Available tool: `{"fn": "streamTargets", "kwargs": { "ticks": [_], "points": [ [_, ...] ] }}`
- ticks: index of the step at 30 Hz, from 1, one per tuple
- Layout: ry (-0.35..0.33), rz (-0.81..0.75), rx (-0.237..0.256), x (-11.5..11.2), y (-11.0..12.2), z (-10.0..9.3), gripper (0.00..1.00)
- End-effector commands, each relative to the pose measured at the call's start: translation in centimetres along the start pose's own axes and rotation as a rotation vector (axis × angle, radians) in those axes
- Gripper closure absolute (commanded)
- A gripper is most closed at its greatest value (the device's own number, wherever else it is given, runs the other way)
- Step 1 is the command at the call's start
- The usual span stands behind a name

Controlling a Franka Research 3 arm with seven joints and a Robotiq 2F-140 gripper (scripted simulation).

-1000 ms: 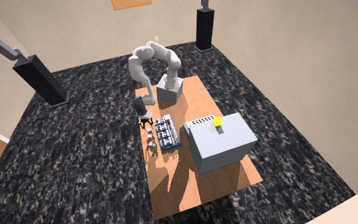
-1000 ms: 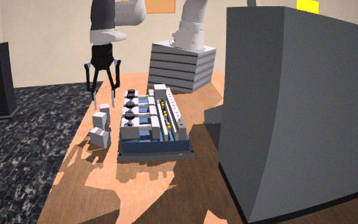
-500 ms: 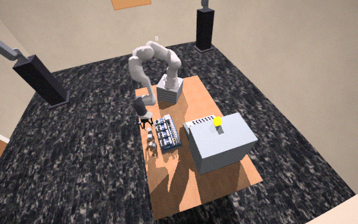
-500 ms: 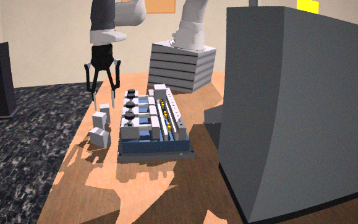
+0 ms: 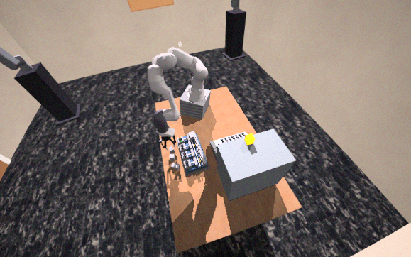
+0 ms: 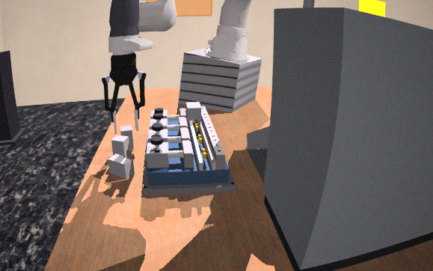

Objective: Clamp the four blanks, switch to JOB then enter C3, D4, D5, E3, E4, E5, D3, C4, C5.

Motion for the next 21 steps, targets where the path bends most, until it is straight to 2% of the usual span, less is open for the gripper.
{"fn": "streamTargets", "kwargs": {
  "ticks": [1,17,18,21],
  "points": [
    [0.001,0.003,-0.001,0.0,0.05,0.07,0.6],
    [0.001,0.003,-0.001,0.0,0.05,0.07,0.6],
    [0.001,0.003,-0.001,0.0,0.05,0.07,1.0],
    [0.001,0.003,-0.001,0.0,0.05,0.07,1.0]
  ]
}}
Point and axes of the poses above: the point where the finger pads meet when closed, its own z axis out along the fingers, its own y axis across the jaws, x = y × z, the point moved 4 cm from there along -z, back along the fingers, and after that the axes turned 1 degree about -z, right-handed, at the moved point
